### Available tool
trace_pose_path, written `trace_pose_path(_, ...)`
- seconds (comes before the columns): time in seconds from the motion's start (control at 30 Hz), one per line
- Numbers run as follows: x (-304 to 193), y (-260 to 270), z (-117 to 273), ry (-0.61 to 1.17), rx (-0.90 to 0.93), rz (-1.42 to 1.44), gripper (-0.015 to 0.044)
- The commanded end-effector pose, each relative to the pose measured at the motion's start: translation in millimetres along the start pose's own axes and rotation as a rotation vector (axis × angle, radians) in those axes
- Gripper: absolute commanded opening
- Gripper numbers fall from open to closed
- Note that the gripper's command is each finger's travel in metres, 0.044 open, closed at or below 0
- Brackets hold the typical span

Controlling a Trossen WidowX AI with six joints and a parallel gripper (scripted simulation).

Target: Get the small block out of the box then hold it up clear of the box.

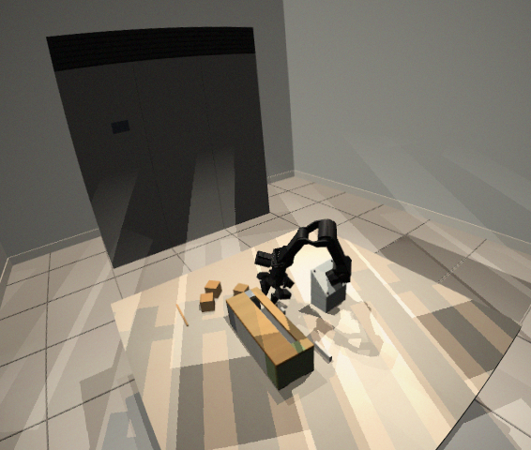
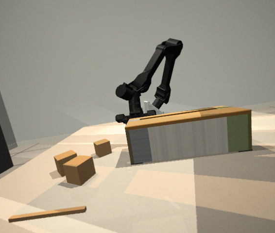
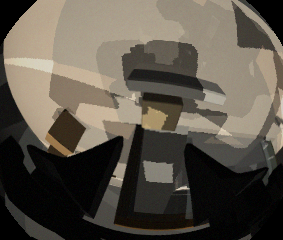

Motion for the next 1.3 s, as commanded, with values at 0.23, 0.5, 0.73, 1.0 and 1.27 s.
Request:
trace_pose_path(0.23,11,1,-16,-0.008,-0.009,-0.010,0.0285)
trace_pose_path(0.5,17,2,-27,-0.007,-0.011,-0.011,0.0285)
trace_pose_path(0.73,21,2,-33,-0.007,-0.012,-0.011,0.0259)
trace_pose_path(1.0,21,2,-33,-0.007,-0.012,-0.011,0.0088)
trace_pose_path(1.27,9,0,-15,-0.001,-0.007,0.023,0.0000)
Point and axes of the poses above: the point midway between the two fingers, 35 mm back from their tips, its own z axis back along the fingers, its own y axis across the jaws, x = y × z, the point moved 5 cm from there along z, back along the fingers, and after that the axes turned 14 degrees about -z, right-handed, at the moved point
